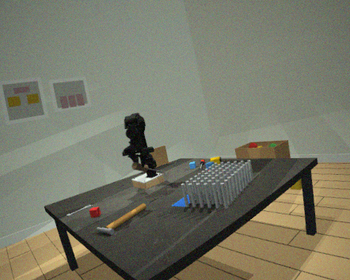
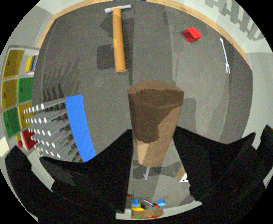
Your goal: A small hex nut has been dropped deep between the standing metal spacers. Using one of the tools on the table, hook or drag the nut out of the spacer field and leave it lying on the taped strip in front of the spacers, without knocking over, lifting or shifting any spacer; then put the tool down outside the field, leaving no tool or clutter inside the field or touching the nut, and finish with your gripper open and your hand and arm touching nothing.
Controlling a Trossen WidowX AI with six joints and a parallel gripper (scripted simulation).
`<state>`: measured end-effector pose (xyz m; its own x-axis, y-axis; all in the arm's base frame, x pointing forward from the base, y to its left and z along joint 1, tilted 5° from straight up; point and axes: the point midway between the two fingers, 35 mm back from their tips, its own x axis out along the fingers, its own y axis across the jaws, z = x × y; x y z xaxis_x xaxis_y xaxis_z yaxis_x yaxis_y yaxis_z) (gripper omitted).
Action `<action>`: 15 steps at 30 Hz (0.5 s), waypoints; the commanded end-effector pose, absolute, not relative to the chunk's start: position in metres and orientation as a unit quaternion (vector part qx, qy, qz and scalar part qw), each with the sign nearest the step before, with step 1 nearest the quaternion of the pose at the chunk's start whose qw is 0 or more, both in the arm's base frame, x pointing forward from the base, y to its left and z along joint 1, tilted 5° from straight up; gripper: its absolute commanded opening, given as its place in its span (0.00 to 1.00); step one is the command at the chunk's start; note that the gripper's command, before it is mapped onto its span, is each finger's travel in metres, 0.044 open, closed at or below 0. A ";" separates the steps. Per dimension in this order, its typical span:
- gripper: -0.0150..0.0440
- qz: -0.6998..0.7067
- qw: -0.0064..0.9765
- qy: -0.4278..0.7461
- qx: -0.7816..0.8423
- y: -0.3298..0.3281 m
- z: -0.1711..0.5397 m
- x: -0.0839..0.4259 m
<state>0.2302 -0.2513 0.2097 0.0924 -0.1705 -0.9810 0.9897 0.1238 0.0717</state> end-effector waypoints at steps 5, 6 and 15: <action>0.25 -0.516 0.529 0.396 0.545 -0.222 0.208 0.236; 0.25 -0.519 0.520 0.389 0.556 -0.218 0.208 0.237; 0.25 -0.537 0.435 0.324 0.646 -0.189 0.206 0.241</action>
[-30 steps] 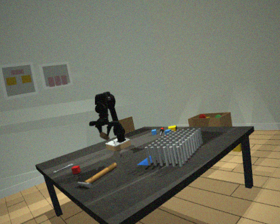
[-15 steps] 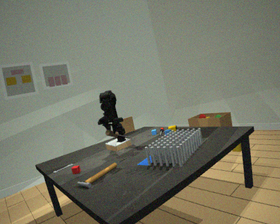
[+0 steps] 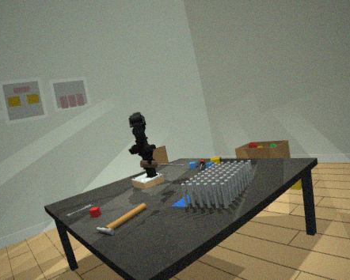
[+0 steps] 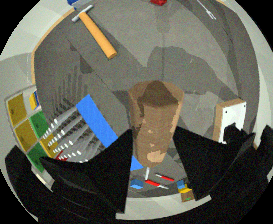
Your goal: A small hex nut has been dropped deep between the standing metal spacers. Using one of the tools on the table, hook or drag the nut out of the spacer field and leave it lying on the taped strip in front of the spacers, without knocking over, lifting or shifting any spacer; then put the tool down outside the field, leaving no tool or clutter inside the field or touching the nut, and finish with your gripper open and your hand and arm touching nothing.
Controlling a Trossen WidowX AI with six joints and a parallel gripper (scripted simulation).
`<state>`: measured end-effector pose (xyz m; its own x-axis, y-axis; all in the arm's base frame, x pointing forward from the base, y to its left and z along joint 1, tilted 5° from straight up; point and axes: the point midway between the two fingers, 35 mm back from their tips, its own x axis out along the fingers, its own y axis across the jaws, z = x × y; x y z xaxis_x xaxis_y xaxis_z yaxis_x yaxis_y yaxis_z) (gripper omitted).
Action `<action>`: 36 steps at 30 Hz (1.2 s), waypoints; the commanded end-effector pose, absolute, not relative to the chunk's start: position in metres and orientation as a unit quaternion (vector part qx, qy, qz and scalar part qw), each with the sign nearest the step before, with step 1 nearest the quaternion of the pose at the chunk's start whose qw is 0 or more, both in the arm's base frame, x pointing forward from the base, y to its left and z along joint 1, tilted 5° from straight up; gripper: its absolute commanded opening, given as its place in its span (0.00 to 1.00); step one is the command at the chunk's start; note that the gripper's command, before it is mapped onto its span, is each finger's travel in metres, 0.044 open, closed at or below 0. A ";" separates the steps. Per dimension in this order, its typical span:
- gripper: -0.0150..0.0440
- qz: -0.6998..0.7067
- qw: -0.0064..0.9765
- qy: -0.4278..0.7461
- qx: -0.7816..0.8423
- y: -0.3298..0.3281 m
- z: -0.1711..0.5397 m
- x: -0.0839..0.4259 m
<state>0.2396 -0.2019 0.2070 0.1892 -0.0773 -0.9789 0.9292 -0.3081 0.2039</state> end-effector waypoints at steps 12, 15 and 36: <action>0.25 -0.549 0.294 0.245 0.743 -0.149 0.202 0.243; 0.25 -0.551 0.255 0.226 0.761 -0.139 0.202 0.242; 0.25 -0.554 -0.037 0.113 0.824 -0.074 0.194 0.234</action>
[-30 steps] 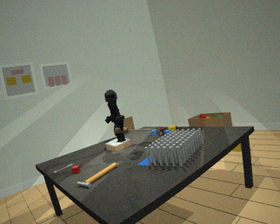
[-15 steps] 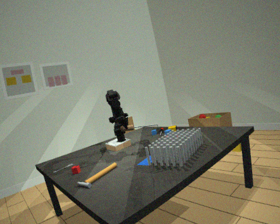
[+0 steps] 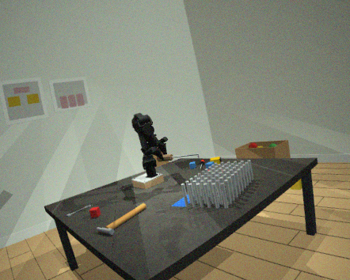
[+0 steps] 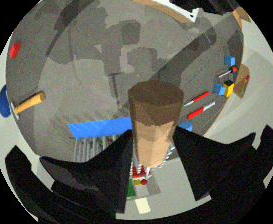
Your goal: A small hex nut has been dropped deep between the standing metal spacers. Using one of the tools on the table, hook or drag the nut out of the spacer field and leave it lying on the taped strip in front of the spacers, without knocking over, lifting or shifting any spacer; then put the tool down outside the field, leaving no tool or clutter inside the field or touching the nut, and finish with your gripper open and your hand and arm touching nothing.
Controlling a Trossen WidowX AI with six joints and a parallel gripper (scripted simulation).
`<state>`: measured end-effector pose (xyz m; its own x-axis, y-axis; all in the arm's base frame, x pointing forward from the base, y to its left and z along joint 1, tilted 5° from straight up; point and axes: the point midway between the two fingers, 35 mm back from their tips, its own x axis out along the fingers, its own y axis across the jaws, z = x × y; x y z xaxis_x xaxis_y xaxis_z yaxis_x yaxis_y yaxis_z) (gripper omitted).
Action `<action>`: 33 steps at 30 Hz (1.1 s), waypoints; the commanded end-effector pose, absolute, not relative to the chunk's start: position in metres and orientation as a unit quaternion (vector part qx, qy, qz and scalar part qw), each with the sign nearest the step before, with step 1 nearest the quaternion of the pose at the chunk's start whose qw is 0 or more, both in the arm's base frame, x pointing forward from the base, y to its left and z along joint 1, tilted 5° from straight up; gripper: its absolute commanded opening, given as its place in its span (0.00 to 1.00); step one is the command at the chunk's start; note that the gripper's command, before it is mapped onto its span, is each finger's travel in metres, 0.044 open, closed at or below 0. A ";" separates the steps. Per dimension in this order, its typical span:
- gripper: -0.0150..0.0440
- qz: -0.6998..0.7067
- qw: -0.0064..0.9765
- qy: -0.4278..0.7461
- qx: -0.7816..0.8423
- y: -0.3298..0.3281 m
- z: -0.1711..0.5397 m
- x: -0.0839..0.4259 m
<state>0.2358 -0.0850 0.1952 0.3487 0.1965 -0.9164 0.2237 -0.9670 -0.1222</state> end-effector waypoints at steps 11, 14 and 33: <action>0.25 -0.553 -0.039 0.112 0.824 -0.076 0.185 0.237; 0.25 -0.553 -0.040 0.112 0.824 -0.080 0.170 0.242; 0.25 -0.553 -0.039 0.112 0.825 -0.088 0.068 0.250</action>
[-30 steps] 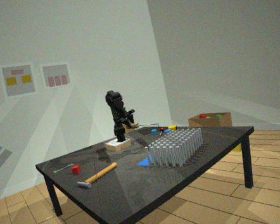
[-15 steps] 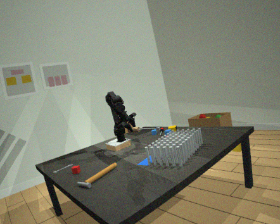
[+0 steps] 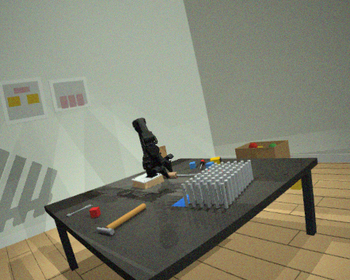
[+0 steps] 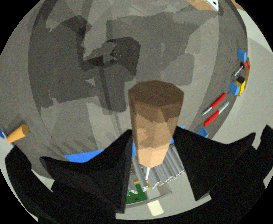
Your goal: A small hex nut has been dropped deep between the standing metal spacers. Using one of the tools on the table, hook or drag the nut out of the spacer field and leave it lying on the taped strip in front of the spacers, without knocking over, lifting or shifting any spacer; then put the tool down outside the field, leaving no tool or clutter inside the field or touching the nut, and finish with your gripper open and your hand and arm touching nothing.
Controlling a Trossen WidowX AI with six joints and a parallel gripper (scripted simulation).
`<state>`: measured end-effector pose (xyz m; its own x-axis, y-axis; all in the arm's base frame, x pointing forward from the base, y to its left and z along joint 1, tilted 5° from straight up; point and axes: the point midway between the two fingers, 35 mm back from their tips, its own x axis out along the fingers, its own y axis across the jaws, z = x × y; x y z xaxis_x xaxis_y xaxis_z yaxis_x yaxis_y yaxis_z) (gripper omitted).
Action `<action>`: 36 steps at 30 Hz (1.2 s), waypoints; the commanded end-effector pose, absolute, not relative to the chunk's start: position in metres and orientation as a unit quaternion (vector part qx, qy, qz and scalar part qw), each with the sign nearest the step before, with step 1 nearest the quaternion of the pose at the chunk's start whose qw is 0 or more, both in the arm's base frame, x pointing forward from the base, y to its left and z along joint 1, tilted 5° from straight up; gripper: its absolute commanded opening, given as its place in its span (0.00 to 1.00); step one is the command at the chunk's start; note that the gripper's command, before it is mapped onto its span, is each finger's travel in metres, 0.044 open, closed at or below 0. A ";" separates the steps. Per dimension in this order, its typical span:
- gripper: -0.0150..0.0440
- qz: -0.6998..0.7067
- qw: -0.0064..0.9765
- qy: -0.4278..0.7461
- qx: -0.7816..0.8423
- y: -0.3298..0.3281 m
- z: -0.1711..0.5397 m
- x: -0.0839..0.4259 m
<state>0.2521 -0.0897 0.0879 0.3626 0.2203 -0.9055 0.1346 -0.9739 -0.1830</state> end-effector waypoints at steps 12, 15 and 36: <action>0.25 0.552 0.039 -0.112 -0.825 -0.085 0.037 0.245; 0.25 0.552 0.039 -0.112 -0.825 -0.085 0.038 0.247; 0.25 0.552 0.040 -0.112 -0.825 -0.084 0.039 0.264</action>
